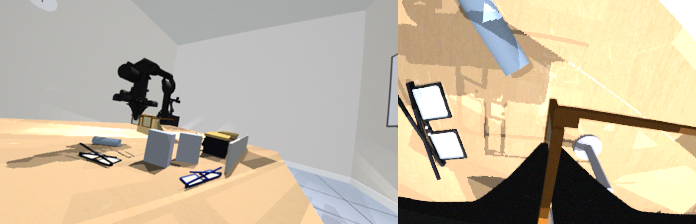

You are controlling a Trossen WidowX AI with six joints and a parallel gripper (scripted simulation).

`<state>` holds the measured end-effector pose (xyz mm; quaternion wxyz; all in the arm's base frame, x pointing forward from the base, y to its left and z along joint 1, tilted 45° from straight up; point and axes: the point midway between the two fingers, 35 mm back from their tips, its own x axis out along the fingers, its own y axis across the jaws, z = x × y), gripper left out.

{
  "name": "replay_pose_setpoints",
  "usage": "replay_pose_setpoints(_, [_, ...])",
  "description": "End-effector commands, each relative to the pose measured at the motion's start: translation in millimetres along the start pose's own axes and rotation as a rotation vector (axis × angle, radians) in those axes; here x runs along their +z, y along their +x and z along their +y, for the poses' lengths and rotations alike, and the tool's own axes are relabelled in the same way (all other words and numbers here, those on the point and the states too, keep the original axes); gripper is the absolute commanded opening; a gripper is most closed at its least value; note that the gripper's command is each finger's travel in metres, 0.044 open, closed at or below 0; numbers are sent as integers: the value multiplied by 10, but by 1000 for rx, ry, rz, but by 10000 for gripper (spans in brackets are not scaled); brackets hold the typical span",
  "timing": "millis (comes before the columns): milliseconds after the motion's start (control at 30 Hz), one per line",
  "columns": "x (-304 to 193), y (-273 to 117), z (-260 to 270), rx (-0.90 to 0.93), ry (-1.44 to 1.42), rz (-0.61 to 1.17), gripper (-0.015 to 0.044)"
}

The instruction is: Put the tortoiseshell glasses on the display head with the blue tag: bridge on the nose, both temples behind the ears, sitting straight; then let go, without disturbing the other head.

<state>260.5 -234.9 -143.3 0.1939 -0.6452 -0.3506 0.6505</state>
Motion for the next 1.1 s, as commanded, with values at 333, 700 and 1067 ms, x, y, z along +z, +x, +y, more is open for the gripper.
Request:
replay_pose_setpoints(333, [-221, -191, -451, -160, 506, 193, 0])
replay_pose_setpoints(700, [-378, -367, -794, -355, 915, 298, 0])
replay_pose_setpoints(1067, [-460, -485, -988, -495, 1151, 333, 0])
